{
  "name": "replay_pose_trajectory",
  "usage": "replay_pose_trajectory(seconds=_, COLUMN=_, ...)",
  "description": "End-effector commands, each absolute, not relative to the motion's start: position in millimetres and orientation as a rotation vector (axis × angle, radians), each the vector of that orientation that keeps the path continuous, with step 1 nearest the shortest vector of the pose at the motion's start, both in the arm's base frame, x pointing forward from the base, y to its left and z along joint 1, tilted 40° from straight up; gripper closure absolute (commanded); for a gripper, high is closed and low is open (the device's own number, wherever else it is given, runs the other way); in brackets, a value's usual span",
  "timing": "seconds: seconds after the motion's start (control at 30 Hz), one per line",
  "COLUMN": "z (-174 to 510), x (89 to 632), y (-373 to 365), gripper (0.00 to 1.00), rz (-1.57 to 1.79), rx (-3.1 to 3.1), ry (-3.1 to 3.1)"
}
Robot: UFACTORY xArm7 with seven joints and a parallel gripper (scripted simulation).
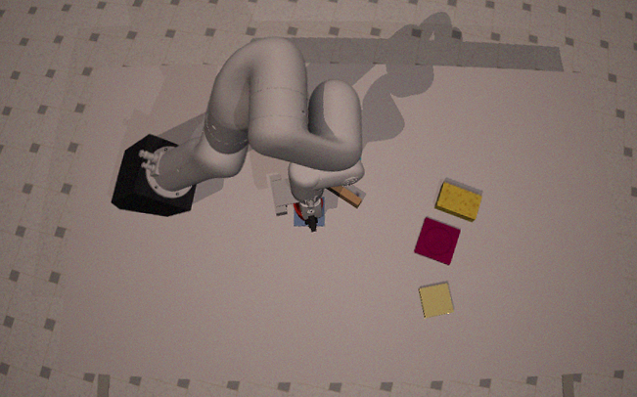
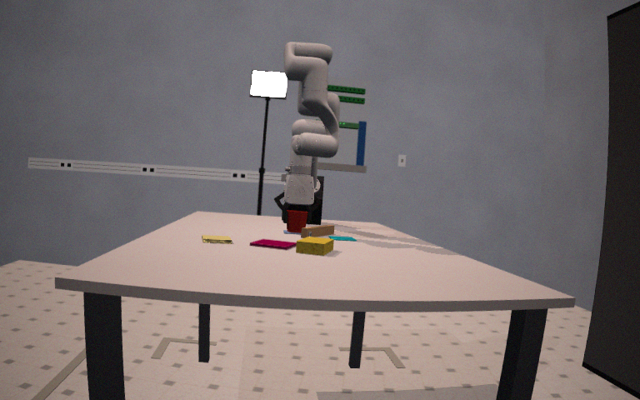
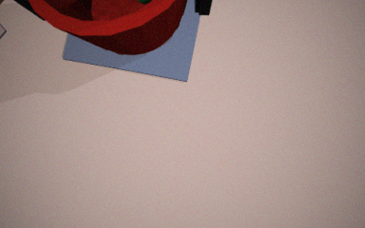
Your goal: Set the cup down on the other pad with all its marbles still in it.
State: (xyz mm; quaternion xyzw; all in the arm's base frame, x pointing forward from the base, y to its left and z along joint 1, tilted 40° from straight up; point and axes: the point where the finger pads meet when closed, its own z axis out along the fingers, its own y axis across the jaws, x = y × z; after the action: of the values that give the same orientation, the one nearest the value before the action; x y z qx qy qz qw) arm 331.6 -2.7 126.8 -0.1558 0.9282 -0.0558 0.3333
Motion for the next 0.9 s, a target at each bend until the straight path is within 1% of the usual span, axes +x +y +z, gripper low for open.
replay_pose_trajectory(seconds=0.0, z=127.4, x=332.0, y=-2.7, gripper=0.16, rz=-0.146, rx=-0.406, ry=2.423)
replay_pose_trajectory(seconds=0.87, z=132.1, x=328.1, y=-2.7, gripper=0.16, rz=-0.146, rx=-0.407, ry=2.423)
